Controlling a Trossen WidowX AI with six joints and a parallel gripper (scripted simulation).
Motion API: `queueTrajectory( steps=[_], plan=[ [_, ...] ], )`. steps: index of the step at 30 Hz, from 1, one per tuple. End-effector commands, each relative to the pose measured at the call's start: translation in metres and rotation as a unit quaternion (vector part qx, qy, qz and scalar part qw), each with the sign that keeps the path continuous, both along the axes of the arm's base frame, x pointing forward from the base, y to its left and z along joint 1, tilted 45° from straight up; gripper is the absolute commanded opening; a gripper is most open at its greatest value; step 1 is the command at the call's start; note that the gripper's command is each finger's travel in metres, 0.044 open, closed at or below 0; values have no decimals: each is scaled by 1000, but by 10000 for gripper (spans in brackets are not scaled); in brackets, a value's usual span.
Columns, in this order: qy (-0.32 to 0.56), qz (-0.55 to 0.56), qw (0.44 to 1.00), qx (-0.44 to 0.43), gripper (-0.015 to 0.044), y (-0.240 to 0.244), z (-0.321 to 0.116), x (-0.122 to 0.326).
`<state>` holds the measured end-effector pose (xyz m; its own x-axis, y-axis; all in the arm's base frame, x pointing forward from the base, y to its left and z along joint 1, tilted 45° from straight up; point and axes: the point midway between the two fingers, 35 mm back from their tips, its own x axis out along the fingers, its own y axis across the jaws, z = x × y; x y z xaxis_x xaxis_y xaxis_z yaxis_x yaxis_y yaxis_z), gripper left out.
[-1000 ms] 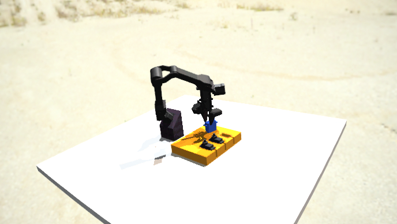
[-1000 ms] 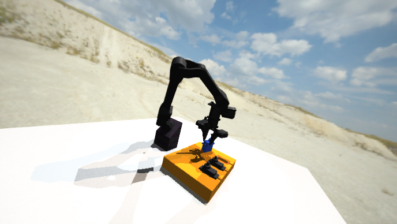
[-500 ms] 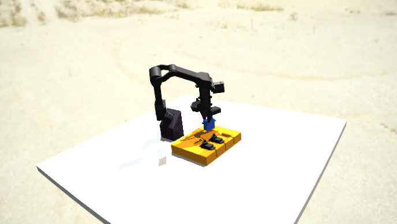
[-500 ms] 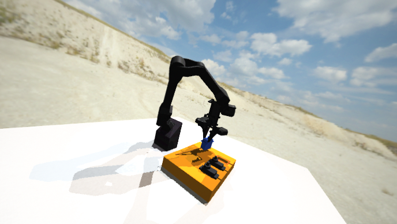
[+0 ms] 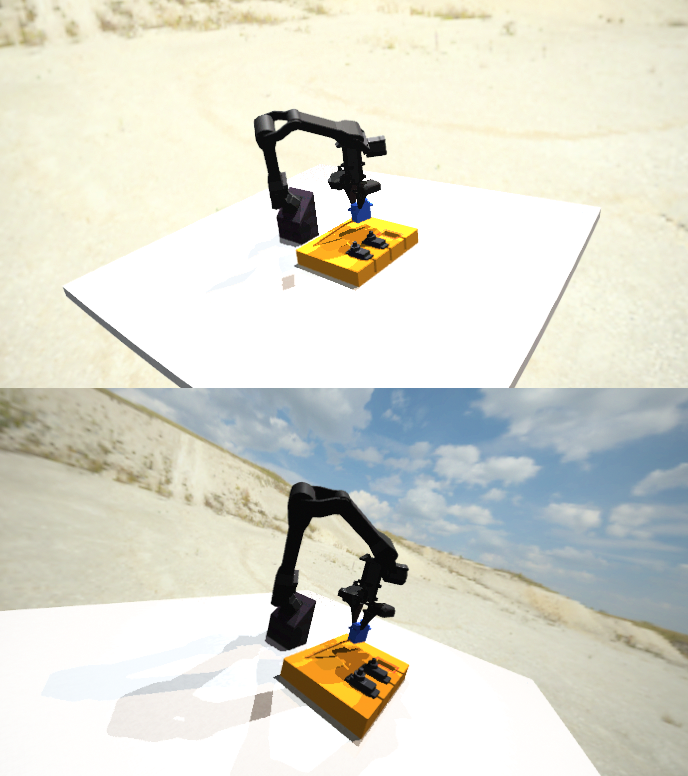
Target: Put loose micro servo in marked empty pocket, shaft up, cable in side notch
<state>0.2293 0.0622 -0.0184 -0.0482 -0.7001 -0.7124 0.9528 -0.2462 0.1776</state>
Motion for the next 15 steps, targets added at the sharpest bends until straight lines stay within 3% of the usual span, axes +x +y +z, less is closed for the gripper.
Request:
queueTrajectory(
  steps=[1,15],
  plan=[
    [-2,0,1000,3,0,5,-2,3],
    [-3,0,1000,3,0,12,-10,17]
  ],
)
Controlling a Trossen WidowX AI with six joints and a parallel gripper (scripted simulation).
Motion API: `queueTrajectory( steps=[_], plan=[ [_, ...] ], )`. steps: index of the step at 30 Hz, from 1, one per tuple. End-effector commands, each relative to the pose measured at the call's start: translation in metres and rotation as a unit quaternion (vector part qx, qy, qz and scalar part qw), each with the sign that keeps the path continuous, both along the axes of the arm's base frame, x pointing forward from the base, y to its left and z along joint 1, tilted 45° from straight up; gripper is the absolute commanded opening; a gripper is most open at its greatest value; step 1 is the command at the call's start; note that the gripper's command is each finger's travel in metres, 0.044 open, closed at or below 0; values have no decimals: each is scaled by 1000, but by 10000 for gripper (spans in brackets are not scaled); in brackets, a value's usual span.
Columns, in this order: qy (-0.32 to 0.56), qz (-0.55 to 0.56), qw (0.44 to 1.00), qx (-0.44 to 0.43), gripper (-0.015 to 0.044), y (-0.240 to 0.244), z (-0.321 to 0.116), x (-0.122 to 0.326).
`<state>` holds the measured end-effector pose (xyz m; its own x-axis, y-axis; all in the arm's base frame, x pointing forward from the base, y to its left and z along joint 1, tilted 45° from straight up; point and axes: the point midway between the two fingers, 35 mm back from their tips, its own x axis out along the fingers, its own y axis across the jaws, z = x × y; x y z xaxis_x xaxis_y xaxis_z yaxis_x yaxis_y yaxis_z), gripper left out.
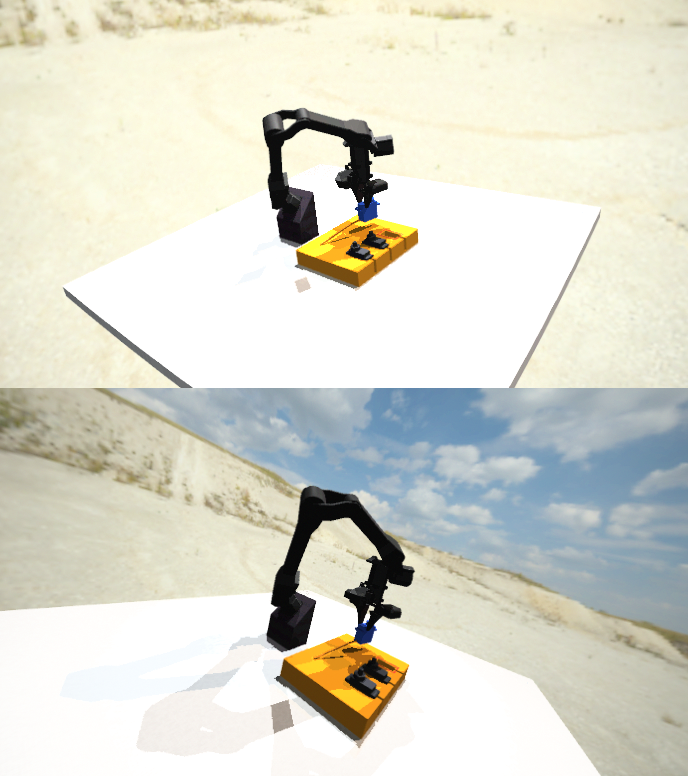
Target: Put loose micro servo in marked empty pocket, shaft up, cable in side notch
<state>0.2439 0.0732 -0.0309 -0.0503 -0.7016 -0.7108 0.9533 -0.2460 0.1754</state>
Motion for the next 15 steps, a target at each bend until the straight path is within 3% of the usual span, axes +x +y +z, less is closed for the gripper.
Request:
queueTrajectory(
  steps=[1,15],
  plan=[
    [-4,0,1000,4,0,1,3,2],
    [133,140,981,13,0,1,3,2]
  ],
)
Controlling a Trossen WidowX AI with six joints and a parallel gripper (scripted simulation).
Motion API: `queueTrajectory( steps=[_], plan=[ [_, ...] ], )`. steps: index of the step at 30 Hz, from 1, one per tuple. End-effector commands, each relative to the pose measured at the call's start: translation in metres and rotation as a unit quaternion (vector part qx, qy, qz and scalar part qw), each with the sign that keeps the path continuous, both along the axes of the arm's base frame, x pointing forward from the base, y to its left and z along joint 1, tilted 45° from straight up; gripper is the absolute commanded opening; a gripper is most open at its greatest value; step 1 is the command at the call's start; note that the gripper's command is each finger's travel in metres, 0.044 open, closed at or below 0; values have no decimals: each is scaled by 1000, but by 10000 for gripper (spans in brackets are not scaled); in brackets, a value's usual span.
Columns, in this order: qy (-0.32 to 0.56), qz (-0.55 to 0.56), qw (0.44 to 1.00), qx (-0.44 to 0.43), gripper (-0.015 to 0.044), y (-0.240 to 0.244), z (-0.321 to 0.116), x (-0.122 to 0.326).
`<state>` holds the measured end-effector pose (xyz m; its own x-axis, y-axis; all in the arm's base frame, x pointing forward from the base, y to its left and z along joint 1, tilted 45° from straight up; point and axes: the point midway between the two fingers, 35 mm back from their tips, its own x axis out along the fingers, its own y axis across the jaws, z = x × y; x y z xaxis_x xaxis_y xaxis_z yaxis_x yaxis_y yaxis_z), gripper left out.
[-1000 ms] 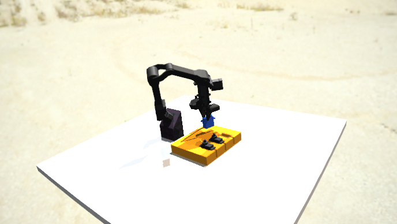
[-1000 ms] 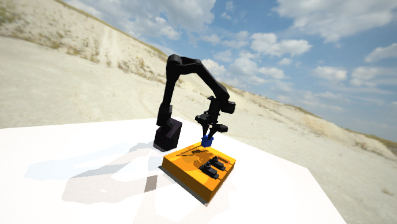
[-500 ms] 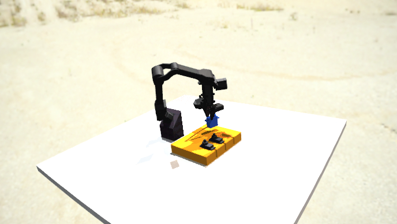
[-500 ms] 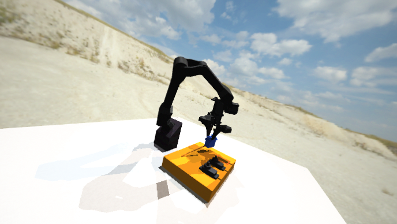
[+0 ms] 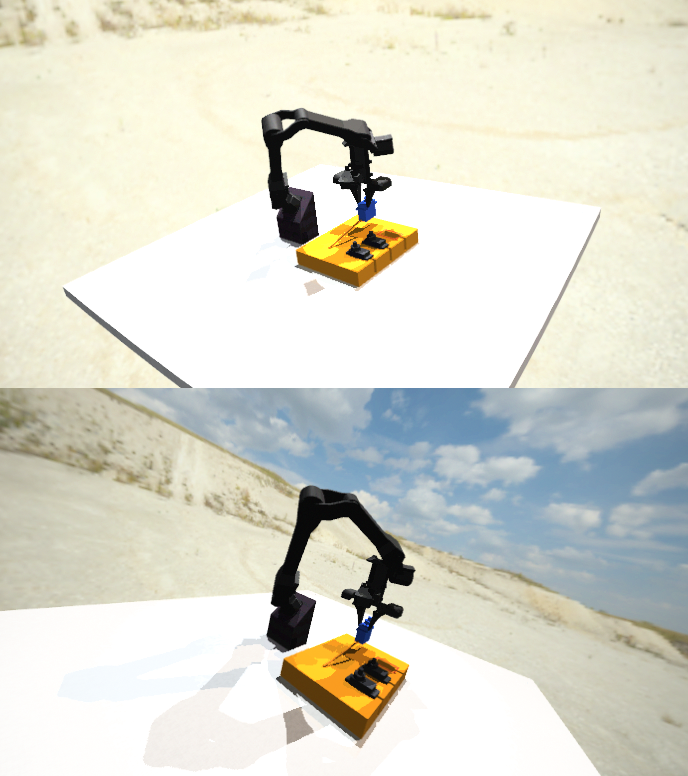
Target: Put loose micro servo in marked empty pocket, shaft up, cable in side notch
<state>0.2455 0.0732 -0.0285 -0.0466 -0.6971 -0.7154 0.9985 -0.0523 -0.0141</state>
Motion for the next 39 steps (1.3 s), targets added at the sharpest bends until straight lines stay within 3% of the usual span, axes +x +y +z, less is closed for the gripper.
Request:
queueTrajectory(
  steps=[1,20,39],
  plan=[
    [50,54,997,5,0,1,1,1],
    [272,282,920,19,0,1,1,1],
    [465,480,744,31,0,1,1,1]
  ],
)
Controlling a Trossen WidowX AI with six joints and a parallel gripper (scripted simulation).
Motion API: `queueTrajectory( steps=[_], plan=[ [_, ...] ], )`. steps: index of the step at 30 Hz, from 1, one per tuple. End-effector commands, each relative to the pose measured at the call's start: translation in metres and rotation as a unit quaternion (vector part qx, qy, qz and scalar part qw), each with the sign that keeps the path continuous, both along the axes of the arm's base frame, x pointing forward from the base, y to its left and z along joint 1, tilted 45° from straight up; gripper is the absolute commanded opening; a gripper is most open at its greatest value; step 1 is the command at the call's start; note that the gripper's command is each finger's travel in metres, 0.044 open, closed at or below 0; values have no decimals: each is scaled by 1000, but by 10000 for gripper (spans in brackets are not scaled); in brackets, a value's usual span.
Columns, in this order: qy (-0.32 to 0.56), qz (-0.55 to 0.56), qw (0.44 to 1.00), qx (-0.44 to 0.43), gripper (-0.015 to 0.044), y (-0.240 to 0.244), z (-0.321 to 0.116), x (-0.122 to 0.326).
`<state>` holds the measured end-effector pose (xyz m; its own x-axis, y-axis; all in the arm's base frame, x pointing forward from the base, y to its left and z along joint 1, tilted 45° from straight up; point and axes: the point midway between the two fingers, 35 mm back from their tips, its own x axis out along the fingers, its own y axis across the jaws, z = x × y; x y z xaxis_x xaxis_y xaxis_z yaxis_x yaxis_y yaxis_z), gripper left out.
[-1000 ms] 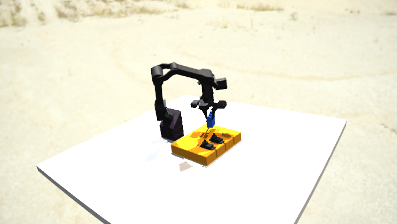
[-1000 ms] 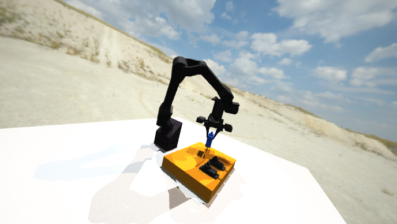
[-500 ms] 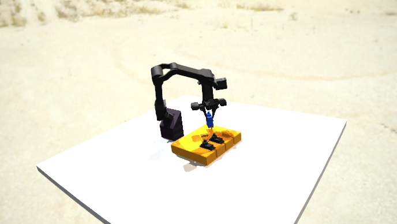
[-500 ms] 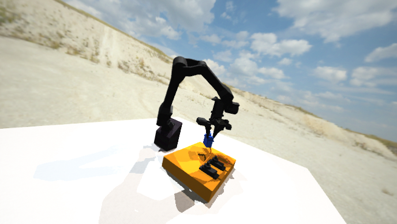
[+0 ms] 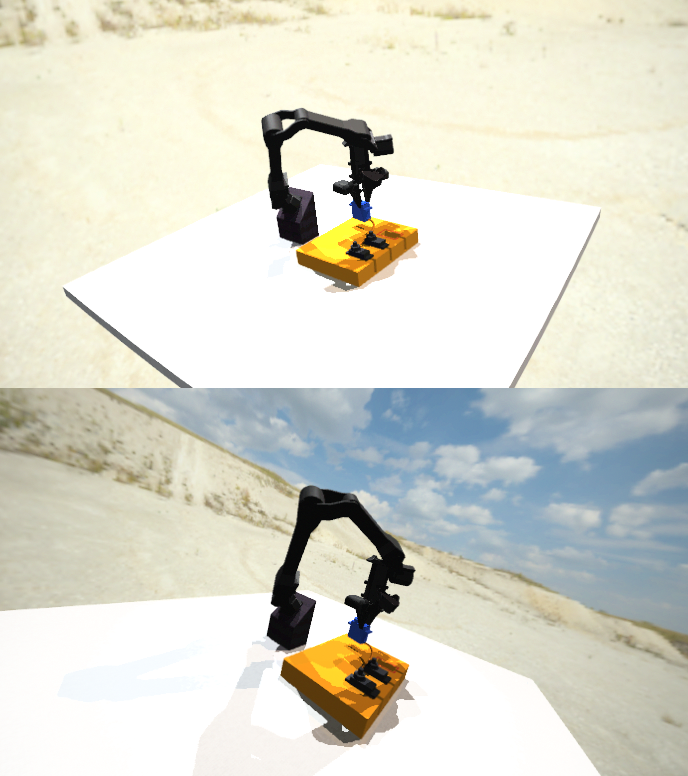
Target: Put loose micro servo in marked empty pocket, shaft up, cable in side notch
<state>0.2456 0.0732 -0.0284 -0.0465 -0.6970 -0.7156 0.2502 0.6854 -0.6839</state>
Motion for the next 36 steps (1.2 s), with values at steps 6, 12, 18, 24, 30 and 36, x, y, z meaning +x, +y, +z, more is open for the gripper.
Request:
queueTrajectory(
  steps=[6,12,18,24,30,36],
  plan=[
    [59,62,996,5,0,1,1,1],
    [58,62,996,5,0,0,1,8],
    [58,62,996,5,0,-2,2,31],
    [57,62,996,5,0,-4,3,54],
    [57,62,996,5,0,-6,4,77],
    [56,62,996,5,0,-8,5,99]
  ],
)
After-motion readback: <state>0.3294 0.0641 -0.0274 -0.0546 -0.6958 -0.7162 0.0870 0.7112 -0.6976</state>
